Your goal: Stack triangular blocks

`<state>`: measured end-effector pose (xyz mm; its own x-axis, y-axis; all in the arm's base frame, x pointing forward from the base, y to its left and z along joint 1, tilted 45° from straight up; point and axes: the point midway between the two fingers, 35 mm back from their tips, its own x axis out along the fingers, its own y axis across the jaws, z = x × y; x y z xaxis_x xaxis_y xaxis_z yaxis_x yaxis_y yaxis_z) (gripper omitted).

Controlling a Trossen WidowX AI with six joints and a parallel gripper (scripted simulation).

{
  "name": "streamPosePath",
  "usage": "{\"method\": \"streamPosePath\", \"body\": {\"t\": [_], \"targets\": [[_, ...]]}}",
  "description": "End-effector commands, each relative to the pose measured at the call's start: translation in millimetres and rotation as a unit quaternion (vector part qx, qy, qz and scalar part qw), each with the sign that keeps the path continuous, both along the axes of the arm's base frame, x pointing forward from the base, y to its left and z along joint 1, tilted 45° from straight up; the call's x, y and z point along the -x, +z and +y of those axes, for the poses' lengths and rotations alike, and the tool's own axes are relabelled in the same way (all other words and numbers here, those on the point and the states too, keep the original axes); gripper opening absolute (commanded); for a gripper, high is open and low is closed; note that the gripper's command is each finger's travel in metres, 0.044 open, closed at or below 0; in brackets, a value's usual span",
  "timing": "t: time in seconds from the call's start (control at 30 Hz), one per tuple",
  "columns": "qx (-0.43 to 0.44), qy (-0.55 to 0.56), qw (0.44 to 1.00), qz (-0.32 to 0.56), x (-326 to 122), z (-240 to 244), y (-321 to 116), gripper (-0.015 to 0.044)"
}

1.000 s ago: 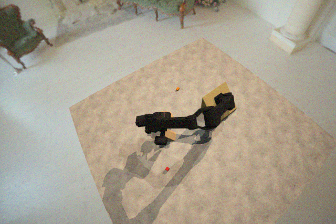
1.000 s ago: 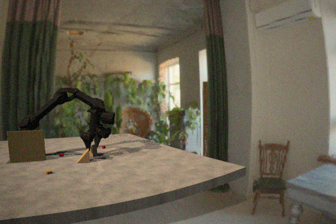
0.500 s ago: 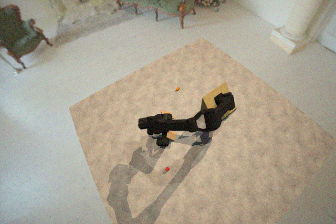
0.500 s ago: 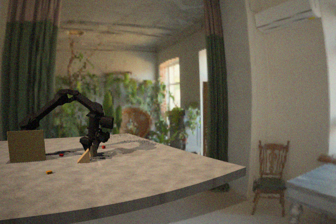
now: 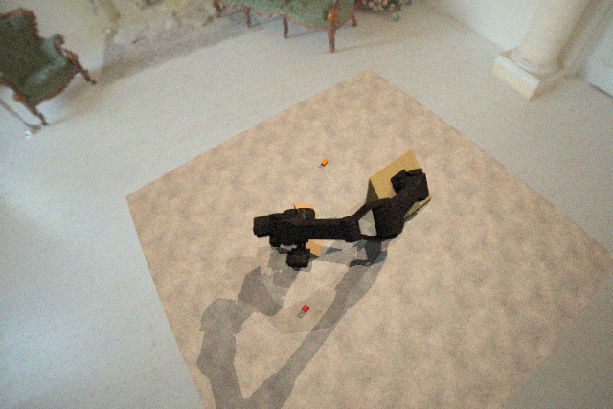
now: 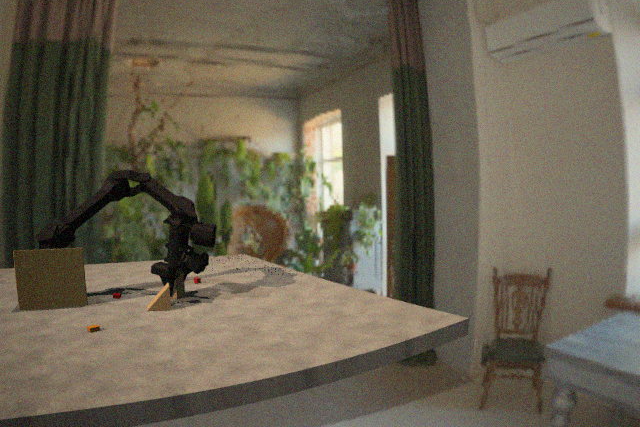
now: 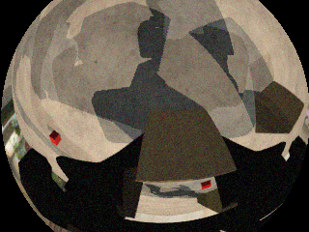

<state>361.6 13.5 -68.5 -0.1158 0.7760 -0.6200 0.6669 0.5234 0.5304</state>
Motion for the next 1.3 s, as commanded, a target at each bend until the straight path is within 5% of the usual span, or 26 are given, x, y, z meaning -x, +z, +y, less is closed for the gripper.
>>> {"method": "streamPosePath", "body": {"t": [0.0, 0.23, 1.27], "targets": [[0.000, -0.001, 1.000, 0.001, -0.3, 0.4, 0.1, 0.0177], [0.000, 0.000, 1.000, 0.000, 0.1, -2.1, 2.1, 0.0000], [0.239, -0.190, 0.935, -0.182, 30.5, 4.8, 32.2, 0.0000]]}}
